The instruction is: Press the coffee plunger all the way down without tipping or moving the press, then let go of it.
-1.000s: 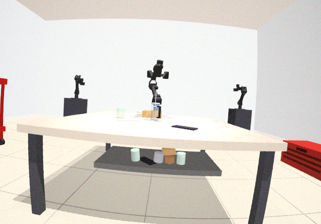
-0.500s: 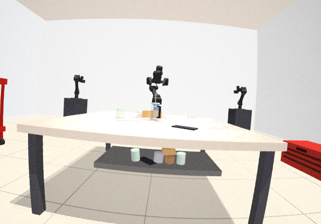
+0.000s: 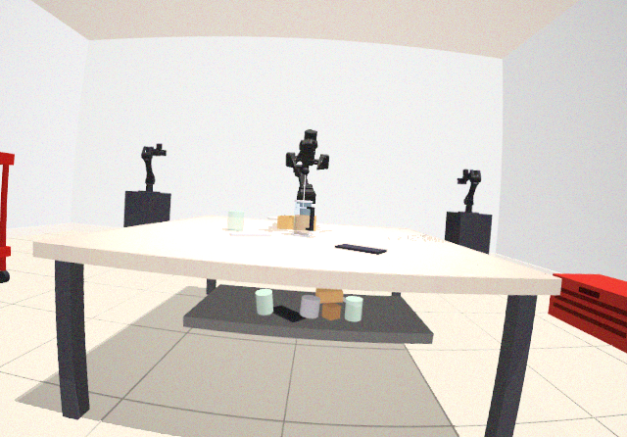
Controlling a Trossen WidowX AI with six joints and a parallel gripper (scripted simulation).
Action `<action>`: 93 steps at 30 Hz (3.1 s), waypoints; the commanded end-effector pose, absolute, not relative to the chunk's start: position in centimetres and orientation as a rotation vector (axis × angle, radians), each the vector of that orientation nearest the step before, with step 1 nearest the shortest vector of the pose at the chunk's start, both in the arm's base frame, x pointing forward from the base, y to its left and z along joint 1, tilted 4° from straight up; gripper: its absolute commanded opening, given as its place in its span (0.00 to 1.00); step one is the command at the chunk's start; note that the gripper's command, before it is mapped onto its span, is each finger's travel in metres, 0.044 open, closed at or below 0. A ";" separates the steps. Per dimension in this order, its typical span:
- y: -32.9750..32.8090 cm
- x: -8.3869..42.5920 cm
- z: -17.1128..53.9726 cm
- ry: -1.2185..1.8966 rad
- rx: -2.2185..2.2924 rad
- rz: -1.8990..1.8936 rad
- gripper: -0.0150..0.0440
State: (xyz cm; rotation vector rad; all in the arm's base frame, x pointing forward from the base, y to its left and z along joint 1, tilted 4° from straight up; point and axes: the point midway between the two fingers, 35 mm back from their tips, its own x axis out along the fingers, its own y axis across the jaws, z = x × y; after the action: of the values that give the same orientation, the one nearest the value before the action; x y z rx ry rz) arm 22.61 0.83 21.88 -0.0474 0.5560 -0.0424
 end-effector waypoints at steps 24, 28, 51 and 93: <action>0.7 24.0 20.8 0.558 -0.050 -0.041 0.47; 0.7 24.0 20.8 0.558 -0.050 -0.041 0.47; 0.5 24.3 18.0 0.557 -0.050 -0.041 0.47; 0.0 25.3 11.5 0.556 -0.051 -0.041 0.47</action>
State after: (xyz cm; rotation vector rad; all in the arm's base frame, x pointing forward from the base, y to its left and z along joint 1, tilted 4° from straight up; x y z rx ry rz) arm 25.66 0.16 14.28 -0.0408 0.4817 -0.0418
